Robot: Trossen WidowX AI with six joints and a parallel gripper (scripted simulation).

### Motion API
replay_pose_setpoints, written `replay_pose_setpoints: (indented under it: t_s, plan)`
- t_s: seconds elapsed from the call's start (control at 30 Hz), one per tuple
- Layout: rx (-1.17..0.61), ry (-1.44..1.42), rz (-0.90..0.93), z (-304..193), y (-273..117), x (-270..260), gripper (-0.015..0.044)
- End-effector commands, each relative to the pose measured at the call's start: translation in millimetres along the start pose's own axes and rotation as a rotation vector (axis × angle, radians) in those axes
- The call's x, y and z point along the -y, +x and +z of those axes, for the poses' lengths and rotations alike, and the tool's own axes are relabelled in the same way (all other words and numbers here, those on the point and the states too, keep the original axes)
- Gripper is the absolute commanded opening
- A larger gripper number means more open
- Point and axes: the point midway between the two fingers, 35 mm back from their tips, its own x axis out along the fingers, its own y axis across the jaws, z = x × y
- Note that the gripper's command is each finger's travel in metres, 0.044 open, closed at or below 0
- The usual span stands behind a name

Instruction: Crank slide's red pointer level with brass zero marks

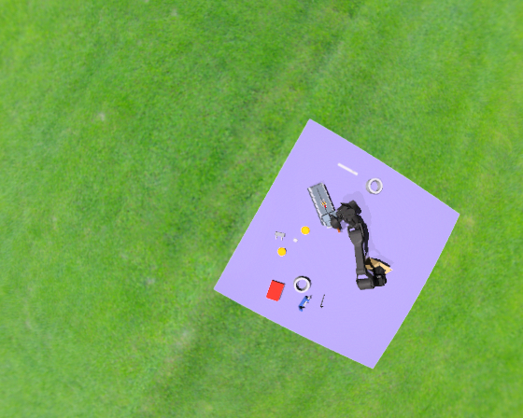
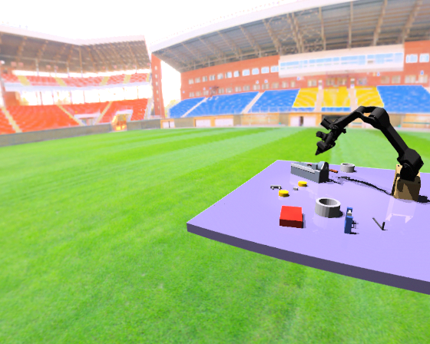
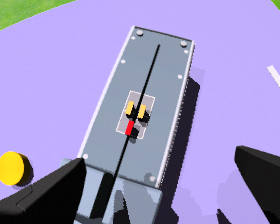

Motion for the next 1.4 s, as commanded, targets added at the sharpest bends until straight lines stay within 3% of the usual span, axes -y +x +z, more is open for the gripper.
replay_pose_setpoints:
  t_s: [0.0, 1.13, 1.37]
  plan:
    - [0.018, -0.012, 0.002, 20, -26, -1, 0.0440]
    - [0.150, 0.290, -0.217, -68, -92, -52, 0.0440]
    - [0.154, 0.297, -0.222, -78, -79, -53, 0.0440]
